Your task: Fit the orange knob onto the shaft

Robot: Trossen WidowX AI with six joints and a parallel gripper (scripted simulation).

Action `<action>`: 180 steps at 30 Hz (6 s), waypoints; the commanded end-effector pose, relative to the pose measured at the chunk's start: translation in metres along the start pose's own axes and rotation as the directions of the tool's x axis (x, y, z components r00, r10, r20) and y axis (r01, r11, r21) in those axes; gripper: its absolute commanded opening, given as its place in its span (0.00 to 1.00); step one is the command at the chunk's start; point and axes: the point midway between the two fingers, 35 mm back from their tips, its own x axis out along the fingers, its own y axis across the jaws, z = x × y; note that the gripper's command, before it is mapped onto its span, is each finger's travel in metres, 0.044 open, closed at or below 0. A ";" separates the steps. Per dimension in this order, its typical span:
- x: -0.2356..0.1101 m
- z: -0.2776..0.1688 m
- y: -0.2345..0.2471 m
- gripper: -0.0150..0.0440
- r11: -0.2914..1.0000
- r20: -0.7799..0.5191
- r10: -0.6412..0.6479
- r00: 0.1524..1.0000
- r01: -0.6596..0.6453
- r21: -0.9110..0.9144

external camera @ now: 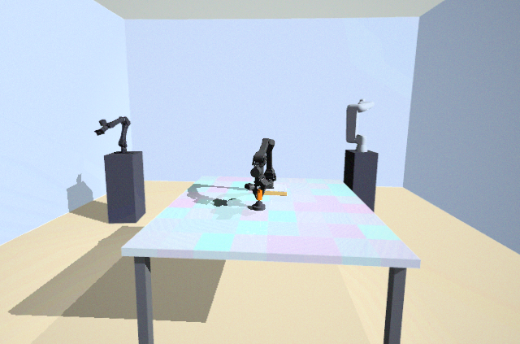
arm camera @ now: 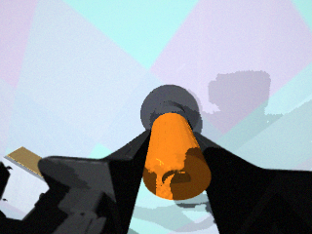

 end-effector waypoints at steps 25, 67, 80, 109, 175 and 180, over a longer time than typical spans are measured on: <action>-0.004 0.002 -0.003 0.25 1.000 -0.004 -0.002 1.000 0.002 -0.029; 0.001 0.001 -0.002 0.25 0.977 -0.004 -0.002 1.000 0.001 -0.212; -0.005 0.001 -0.002 0.25 0.928 -0.004 -0.002 1.000 0.001 -0.373; 0.001 0.000 -0.001 0.25 0.912 -0.004 -0.002 1.000 0.000 -0.410; -0.002 0.001 -0.002 0.25 0.807 -0.004 -0.002 1.000 0.000 -0.591; -0.004 0.001 -0.002 0.25 0.791 -0.004 -0.002 1.000 -0.001 -0.611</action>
